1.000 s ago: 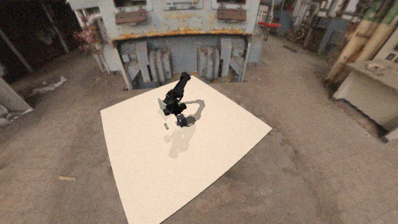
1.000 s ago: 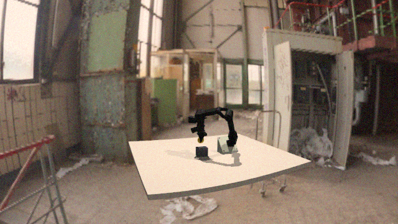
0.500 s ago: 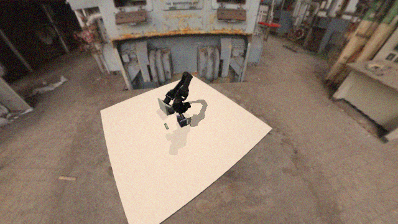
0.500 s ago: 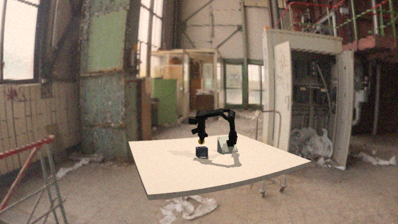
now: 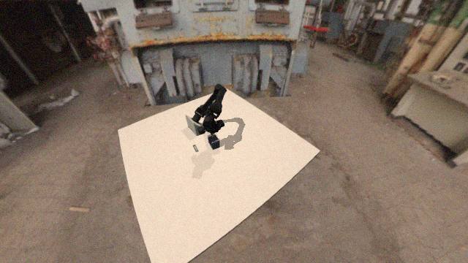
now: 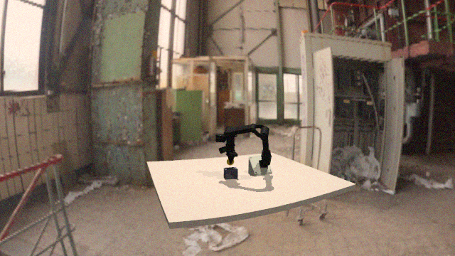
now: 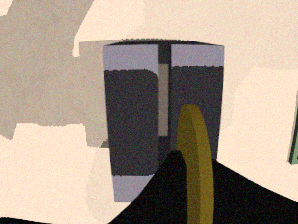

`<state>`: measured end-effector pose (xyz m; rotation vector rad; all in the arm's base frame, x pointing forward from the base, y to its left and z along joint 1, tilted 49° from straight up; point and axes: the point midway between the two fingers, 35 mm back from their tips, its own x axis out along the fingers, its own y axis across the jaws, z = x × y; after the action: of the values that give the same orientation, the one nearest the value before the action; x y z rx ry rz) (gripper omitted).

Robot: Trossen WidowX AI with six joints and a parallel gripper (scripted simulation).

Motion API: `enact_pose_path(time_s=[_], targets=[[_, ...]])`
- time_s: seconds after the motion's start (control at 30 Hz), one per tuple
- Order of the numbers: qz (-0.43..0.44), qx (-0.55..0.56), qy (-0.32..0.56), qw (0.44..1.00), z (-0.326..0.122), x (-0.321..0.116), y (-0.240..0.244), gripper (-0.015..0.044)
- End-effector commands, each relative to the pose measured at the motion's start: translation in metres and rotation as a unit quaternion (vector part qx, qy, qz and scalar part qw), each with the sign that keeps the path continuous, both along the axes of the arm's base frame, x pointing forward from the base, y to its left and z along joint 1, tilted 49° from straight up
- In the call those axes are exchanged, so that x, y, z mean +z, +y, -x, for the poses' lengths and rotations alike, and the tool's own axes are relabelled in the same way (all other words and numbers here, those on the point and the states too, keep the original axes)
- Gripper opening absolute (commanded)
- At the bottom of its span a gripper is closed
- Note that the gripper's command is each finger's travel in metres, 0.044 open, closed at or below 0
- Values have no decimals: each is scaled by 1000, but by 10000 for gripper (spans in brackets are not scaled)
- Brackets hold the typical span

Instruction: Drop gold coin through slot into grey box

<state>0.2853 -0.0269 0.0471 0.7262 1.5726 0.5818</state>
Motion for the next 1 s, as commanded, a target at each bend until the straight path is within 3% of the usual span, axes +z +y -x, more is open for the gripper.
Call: enact_pose_path(time_s=[0.0,0.97], targets=[[0,-1,1,1000,0,1,2,0],[2,-3,4,1000,1,1,9,0]])
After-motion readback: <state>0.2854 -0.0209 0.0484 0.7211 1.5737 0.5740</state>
